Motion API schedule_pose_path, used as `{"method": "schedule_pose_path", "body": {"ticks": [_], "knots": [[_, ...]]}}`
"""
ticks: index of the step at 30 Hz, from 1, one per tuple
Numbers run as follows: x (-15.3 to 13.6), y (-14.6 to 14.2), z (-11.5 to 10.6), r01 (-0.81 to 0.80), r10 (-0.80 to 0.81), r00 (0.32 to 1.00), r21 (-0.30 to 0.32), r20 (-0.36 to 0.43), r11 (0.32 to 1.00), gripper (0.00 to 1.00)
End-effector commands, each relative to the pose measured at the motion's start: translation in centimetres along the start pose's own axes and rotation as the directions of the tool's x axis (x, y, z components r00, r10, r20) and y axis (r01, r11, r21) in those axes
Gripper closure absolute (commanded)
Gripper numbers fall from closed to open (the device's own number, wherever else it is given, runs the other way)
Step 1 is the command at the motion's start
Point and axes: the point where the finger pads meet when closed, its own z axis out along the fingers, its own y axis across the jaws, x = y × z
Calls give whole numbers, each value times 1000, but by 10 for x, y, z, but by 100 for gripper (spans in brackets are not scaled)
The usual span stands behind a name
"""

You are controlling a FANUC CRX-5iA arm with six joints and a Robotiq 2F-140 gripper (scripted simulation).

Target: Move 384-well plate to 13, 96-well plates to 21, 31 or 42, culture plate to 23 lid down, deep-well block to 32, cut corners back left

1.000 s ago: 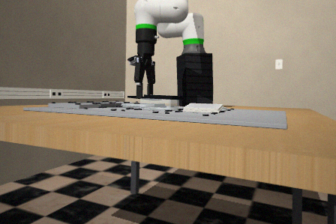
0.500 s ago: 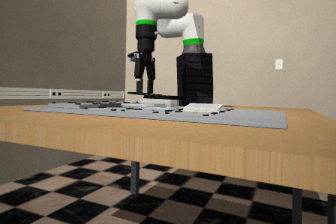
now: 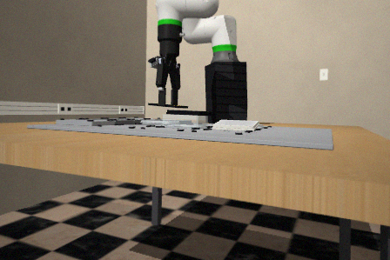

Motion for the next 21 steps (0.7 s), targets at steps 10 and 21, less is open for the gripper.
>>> {"method": "schedule_pose_path", "body": {"ticks": [10,21], "knots": [[27,-1,0,-1,1,1000,2,0,1000,90],[35,-1,0,-1,1,1000,2,0,1000,90]]}}
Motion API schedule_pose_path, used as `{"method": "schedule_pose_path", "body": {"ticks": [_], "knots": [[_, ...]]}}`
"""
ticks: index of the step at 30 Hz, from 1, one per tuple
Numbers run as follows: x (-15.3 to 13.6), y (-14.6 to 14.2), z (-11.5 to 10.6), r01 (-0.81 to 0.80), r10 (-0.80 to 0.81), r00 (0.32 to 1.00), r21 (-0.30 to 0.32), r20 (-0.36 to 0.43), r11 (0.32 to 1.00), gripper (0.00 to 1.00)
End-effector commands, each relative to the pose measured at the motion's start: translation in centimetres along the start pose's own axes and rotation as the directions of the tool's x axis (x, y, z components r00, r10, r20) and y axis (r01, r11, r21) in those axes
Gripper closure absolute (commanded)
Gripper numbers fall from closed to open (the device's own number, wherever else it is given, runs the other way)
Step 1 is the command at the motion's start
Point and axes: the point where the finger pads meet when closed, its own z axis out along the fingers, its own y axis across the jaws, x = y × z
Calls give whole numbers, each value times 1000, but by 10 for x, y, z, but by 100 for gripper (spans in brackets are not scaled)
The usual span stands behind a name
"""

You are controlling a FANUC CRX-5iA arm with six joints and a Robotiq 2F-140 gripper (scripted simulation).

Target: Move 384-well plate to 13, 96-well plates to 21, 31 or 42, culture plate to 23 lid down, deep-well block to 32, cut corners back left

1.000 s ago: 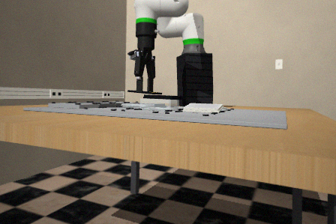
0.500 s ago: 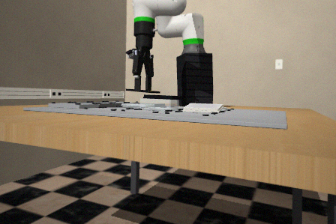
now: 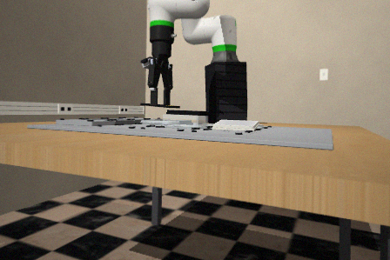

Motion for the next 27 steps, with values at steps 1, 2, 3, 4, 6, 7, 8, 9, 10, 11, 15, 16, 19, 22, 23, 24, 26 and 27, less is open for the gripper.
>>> {"method": "schedule_pose_path", "body": {"ticks": [1,2,3,4,6,7,8,9,10,11,15,16,19,22,23,24,26,27], "knots": [[0,-1,-1,0,0,1000,2,0,1000,90],[0,-1,-1,0,0,1000,2,0,1000,90],[0,-1,1,0,0,1000,2,0,1000,90],[0,-1,2,0,0,1000,2,0,1000,90],[0,-1,5,0,0,1000,2,0,1000,90],[0,-1,6,0,0,1000,2,0,1000,90],[0,-1,7,0,0,1000,2,0,1000,90],[0,-1,7,0,0,1000,2,0,1000,90],[0,-1,7,0,0,1000,2,0,1000,90],[0,-1,9,0,0,1000,2,0,1000,90],[-1,-1,14,0,0,1000,2,0,1000,90],[-1,-1,15,0,0,1000,2,0,1000,90],[-1,-1,19,0,0,1000,2,0,1000,90],[-1,-1,23,0,0,1000,2,0,1000,90],[-1,-1,25,0,0,1000,2,0,1000,90],[-1,-1,26,0,0,1000,2,0,1000,90],[-1,-1,27,0,0,1000,2,0,1000,90],[-1,-1,27,0,0,1000,2,0,1000,90]]}}
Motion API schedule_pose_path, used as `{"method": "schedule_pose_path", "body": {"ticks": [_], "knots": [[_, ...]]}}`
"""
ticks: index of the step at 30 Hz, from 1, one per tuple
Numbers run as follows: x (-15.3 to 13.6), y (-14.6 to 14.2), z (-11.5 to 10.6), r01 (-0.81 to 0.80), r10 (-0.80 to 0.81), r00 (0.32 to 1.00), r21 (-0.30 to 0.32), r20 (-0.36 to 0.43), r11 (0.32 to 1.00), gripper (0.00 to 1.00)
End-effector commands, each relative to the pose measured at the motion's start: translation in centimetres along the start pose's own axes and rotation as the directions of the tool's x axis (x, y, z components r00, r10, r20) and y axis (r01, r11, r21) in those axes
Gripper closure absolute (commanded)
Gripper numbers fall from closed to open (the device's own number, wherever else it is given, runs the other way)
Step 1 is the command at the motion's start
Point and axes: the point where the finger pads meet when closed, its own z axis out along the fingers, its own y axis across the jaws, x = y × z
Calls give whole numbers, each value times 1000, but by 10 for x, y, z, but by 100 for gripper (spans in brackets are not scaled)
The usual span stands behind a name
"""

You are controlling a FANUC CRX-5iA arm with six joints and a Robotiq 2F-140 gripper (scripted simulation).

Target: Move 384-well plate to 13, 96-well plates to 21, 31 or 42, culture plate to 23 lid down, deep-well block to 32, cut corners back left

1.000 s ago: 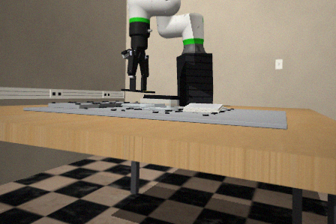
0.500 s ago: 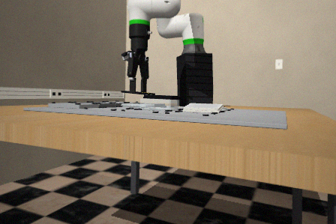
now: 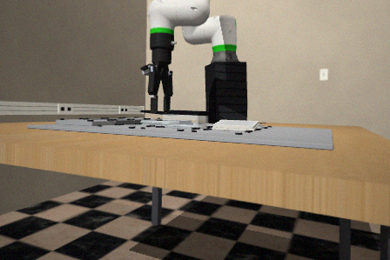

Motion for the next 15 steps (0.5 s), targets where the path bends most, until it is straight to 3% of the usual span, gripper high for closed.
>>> {"method": "schedule_pose_path", "body": {"ticks": [1,15], "knots": [[0,-1,1,0,0,1000,2,0,1000,90],[0,-1,16,0,0,1000,2,0,1000,90]]}}
